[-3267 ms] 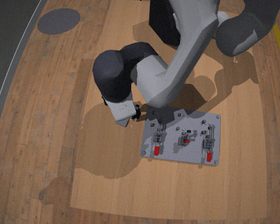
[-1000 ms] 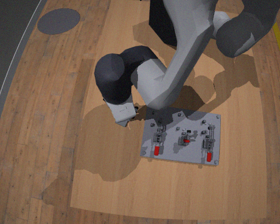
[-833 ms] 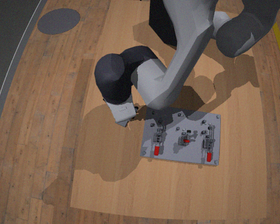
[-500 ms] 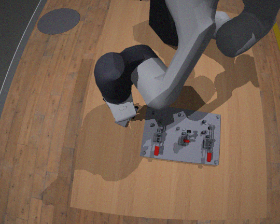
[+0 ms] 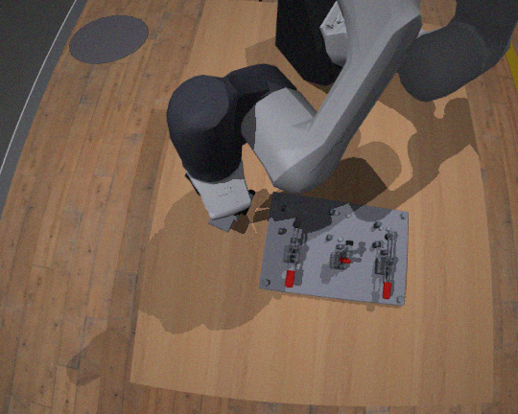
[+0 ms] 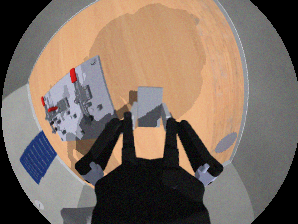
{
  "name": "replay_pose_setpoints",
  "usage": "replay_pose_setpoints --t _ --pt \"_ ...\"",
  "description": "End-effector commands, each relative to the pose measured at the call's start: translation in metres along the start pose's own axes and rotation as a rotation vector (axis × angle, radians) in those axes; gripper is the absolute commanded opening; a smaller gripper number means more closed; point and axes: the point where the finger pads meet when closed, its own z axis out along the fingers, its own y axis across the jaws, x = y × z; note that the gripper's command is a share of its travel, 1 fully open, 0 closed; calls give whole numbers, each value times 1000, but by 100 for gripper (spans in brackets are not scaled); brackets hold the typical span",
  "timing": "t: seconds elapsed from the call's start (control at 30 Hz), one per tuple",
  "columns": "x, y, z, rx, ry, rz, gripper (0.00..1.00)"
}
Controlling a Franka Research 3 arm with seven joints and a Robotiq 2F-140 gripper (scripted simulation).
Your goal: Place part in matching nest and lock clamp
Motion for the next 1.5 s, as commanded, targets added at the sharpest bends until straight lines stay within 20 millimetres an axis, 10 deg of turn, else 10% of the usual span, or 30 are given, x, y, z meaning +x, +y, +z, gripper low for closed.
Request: replay_pose_setpoints --t 0.0,0.6,1.47 --pt "-4 -2 -15 9 -14 1 0" --pt "-3 -2 -66 9 -14 1 0" --pt "-3 -1 -73 9 -14 1 0"
